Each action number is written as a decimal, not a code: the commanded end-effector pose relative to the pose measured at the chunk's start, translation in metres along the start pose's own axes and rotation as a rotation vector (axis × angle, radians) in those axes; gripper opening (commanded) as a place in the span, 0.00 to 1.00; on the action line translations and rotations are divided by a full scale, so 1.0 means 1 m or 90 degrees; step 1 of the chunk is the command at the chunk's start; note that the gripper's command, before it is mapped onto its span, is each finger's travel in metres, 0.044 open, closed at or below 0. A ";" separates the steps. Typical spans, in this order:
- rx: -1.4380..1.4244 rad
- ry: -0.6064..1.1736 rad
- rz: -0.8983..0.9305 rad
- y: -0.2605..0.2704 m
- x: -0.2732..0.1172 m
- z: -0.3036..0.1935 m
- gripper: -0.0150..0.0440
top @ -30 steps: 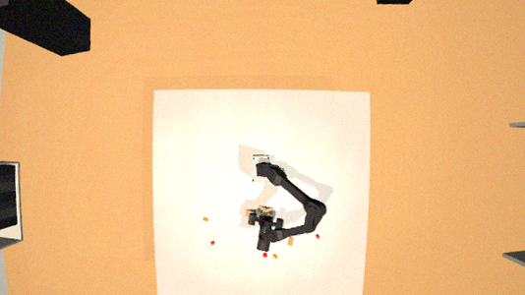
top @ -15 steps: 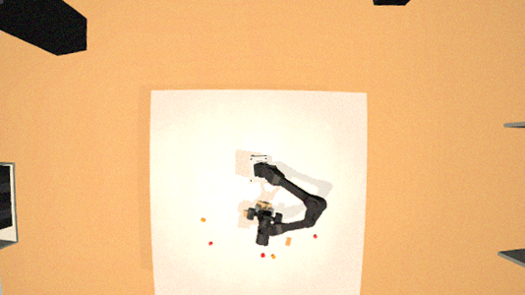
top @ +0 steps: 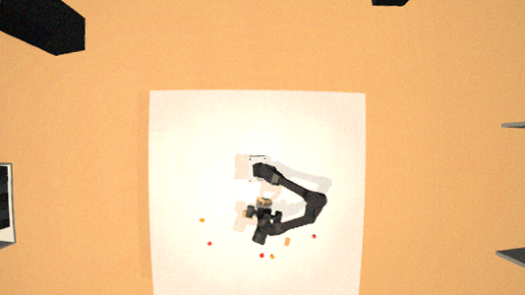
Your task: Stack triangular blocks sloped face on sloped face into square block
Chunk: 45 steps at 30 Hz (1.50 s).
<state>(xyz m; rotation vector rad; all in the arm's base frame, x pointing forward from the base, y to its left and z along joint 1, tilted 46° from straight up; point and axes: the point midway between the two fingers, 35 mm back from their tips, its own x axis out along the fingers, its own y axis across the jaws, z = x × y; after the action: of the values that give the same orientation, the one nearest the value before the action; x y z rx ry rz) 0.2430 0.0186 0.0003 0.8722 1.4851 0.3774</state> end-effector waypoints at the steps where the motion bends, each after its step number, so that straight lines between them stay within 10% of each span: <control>1: -0.010 -0.011 -0.003 0.002 -0.051 0.004 0.25; 20: 0.619 -0.089 -0.325 0.050 -0.021 -0.018 1.00; 45: 0.954 -0.397 -0.377 0.090 -0.030 -0.035 1.00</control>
<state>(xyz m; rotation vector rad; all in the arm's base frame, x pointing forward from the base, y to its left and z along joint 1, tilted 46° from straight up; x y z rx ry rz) 0.2301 0.0588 0.0636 1.2477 1.4683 -1.2833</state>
